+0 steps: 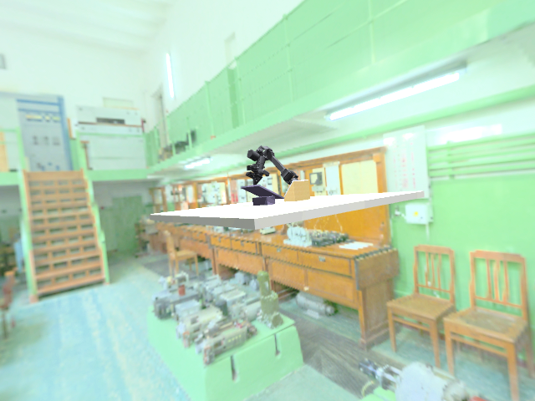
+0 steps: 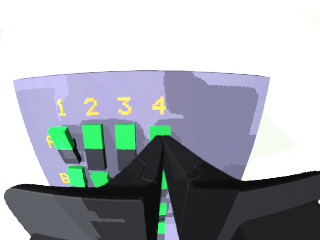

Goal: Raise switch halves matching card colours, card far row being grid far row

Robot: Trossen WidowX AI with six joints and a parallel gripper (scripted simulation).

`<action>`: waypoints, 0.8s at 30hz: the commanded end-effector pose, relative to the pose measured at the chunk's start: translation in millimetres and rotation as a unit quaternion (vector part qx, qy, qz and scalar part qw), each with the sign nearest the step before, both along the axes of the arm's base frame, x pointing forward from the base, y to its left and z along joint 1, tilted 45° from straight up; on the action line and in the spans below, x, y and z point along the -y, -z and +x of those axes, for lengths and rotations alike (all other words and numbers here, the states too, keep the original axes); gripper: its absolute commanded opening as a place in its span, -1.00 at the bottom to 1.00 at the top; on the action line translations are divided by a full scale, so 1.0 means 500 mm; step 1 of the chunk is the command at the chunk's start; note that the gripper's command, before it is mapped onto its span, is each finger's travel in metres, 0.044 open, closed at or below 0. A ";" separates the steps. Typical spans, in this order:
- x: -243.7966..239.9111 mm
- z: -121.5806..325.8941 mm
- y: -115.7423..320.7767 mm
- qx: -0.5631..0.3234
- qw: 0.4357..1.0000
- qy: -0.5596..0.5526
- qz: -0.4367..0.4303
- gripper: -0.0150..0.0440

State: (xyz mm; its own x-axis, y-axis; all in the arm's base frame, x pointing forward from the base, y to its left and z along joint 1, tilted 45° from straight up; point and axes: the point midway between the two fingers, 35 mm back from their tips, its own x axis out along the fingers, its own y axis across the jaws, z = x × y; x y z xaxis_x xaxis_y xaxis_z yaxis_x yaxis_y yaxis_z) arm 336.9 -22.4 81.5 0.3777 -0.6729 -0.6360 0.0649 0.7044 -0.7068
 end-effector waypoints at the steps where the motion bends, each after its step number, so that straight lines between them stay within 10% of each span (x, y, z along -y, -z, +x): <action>1: -0.001 0.000 0.002 -0.002 1.000 -0.002 0.002 -0.49; 24: 0.002 0.002 0.005 -0.002 1.000 -0.002 0.002 -0.49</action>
State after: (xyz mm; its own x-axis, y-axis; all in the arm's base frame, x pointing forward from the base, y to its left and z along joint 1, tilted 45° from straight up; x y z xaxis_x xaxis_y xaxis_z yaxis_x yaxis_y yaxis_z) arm 337.8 -23.8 80.2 0.3779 -0.6730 -0.6359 0.0648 0.7043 -0.7069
